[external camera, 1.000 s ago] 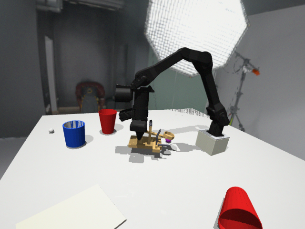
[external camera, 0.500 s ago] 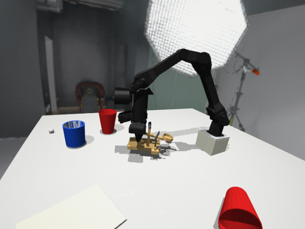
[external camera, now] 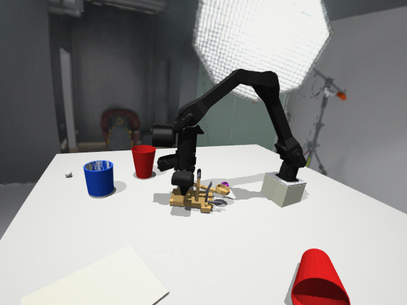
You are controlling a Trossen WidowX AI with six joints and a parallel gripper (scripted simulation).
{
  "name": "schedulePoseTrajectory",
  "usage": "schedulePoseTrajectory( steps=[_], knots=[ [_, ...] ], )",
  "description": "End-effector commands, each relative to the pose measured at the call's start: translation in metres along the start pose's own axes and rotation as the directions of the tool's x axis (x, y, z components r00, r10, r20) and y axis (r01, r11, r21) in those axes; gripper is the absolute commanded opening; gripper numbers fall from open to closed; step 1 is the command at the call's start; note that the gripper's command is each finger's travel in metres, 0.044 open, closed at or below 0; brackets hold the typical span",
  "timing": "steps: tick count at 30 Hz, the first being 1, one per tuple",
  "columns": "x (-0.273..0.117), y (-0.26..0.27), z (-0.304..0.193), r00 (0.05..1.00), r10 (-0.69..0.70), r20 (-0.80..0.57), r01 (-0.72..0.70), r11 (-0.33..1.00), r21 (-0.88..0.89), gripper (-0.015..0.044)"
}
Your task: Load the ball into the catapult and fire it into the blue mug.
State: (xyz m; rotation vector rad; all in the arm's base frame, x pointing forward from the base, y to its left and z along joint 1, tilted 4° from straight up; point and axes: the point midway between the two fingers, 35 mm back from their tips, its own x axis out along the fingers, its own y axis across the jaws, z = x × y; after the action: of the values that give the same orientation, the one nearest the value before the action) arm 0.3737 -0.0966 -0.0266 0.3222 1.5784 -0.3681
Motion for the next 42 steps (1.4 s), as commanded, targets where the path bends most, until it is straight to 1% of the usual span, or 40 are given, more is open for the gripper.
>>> schedulePoseTrajectory(
  steps=[1,7,21,23,24,27,29,32,33,37,42],
  knots=[
    [0.003,0.0,0.002,1.0,0.003,0.012,-0.003,1.0,0.002,0.0],
    [0.002,0.0,0.0,1.0,0.0,0.0,0.0,1.0,0.0,0.0],
    [0.002,0.0,0.0,1.0,0.0,0.0,0.0,1.0,0.0,0.0367],
    [-0.009,0.0,0.001,1.0,0.0,0.0,0.0,1.0,0.0,0.042],
    [-0.022,0.0,0.002,1.0,0.0,0.0,0.0,1.0,0.0,0.044],
    [-0.074,0.0,0.0,1.0,0.001,-0.001,-0.001,1.0,0.0,0.044],
    [-0.096,-0.001,-0.003,1.0,0.001,-0.001,-0.001,1.0,0.0,0.044],
    [-0.098,-0.001,-0.004,1.0,0.001,-0.001,-0.001,1.0,0.0,0.044],
    [-0.082,0.0,-0.001,1.0,0.001,0.001,-0.001,1.0,-0.004,0.044],
    [-0.085,0.0,-0.001,1.0,0.001,0.002,-0.001,1.0,-0.004,0.044],
    [-0.143,-0.001,-0.005,1.0,0.005,0.022,-0.005,1.0,-0.004,0.044]
  ],
)
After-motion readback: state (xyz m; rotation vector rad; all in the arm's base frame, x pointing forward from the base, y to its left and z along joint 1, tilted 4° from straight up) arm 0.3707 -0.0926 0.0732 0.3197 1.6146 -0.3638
